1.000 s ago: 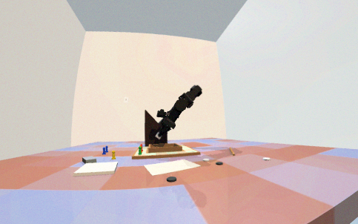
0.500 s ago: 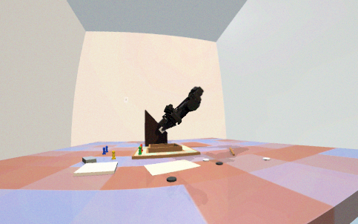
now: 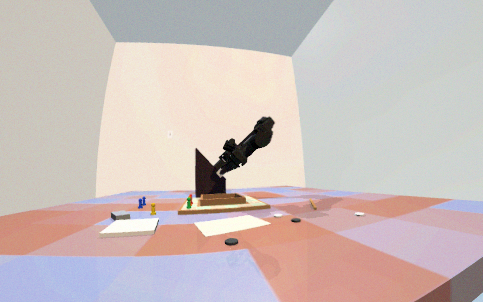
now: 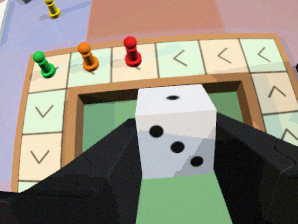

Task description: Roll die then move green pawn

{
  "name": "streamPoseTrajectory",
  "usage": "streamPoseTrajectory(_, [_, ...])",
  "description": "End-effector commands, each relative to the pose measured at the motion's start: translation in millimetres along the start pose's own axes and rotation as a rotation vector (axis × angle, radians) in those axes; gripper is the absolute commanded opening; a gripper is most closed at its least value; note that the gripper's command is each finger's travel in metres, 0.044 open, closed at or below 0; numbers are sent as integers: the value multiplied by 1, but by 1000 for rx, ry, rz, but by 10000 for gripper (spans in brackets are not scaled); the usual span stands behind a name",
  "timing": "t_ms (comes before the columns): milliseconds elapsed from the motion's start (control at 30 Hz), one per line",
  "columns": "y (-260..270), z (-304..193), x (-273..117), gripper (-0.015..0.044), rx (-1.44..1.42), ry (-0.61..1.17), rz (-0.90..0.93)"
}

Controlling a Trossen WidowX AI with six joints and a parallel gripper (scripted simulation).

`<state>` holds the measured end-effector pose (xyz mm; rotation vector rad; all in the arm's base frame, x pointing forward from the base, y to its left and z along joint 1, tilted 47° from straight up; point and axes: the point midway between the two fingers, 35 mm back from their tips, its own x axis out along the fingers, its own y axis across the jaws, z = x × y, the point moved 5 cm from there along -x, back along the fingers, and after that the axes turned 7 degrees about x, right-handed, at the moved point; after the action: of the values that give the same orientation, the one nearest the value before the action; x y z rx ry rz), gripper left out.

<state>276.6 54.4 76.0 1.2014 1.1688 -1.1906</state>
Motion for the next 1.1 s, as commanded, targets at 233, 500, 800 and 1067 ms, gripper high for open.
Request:
streamPoseTrajectory(233, [0,0,0,53,0,0,0])
streamPoseTrajectory(500, [2,9,-8,263,0,-2,1])
streamPoseTrajectory(800, [4,32,-10,440,-26,136,-70])
streamPoseTrajectory(1067, [7,52,36,440,-2,836,-100])
